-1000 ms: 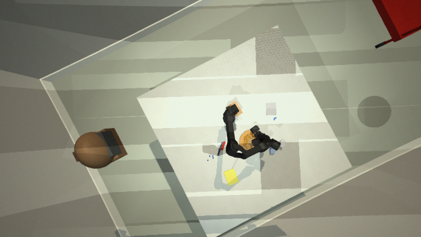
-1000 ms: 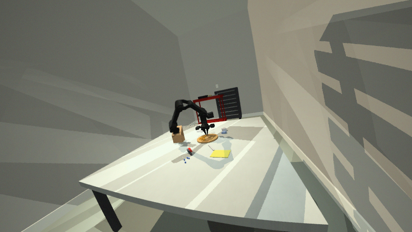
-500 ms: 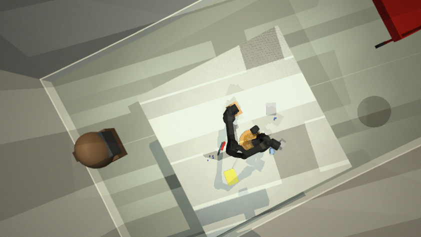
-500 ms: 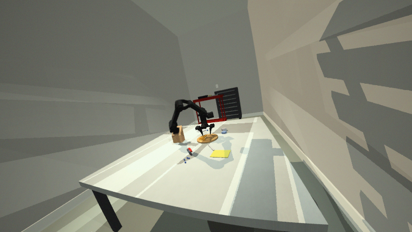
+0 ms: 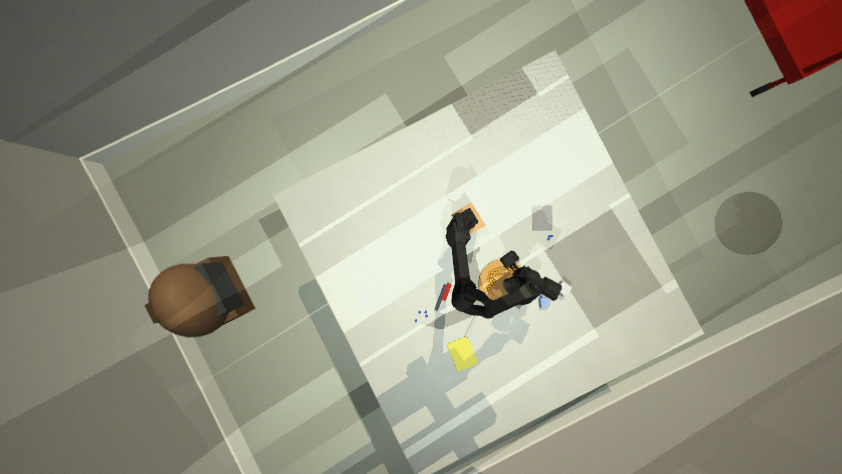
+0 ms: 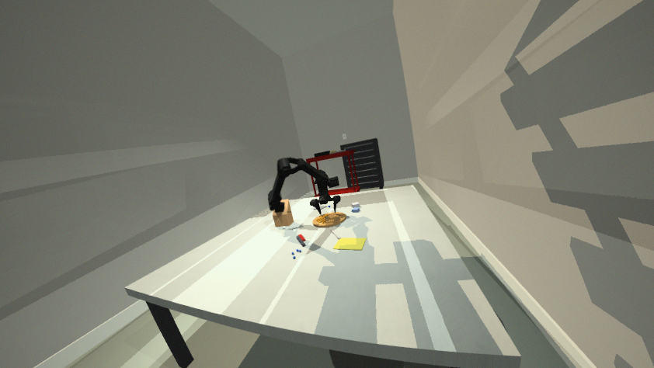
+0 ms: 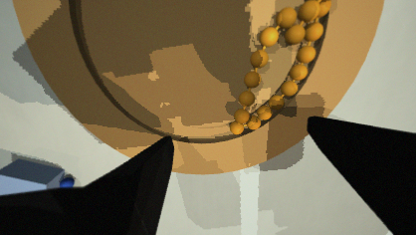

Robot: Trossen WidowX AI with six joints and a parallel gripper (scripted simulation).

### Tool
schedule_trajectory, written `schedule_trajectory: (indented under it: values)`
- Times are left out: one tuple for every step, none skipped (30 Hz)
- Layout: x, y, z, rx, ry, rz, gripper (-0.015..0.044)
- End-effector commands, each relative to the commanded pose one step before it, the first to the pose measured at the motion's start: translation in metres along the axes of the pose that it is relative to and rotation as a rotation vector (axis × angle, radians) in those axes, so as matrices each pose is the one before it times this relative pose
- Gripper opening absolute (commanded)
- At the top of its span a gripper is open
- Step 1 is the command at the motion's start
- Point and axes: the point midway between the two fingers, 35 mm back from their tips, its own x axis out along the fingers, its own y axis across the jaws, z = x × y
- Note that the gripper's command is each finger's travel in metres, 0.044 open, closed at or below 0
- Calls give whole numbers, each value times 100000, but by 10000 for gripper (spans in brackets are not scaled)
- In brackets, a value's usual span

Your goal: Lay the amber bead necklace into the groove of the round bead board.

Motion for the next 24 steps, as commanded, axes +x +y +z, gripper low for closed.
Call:
schedule_trajectory:
  values:
    - [-83, -25, -68, 148, 469, -149, 440]
    - [0, 0, 0, 0, 0, 0, 440]
    - [0, 0, 0, 0, 0, 0, 440]
    - [0, 0, 0, 0, 0, 0, 440]
    - [0, 0, 0, 0, 0, 0, 440]
    - [0, 0, 0, 0, 0, 0, 440]
    - [0, 0, 0, 0, 0, 0, 440]
    - [-21, -4, 12, -1646, 6, -1, 414]
    - [-62, -13, 37, -4937, 19, -2, 387]
    - [-104, -26, 61, -8228, 32, -2, 361]
    - [-126, -38, 71, -10021, 39, 1, 335]
    - [-126, -46, 67, -10024, 38, 5, 309]
    - [-126, -53, 62, -10024, 37, 8, 282]
    - [-125, -59, 56, -10023, 34, 11, 256]
    - [-124, -64, 50, -10022, 30, 12, 230]
    - [-124, -69, 43, -10022, 28, 15, 204]
    - [-123, -74, 36, -10022, 27, 17, 177]
    - [-112, -70, 37, -10000, -8, -6, 151]
    - [-112, -74, 30, -10004, -7, -7, 125]
    - [-112, -77, 22, -10004, -6, -8, 120]
    - [-111, -79, 13, -10004, -5, -9, 120]
    - [-111, -80, 5, -10004, -4, -10, 120]
    - [-111, -81, -4, -10005, -3, -11, 120]
    - [-111, -80, -12, -10005, -2, -11, 120]
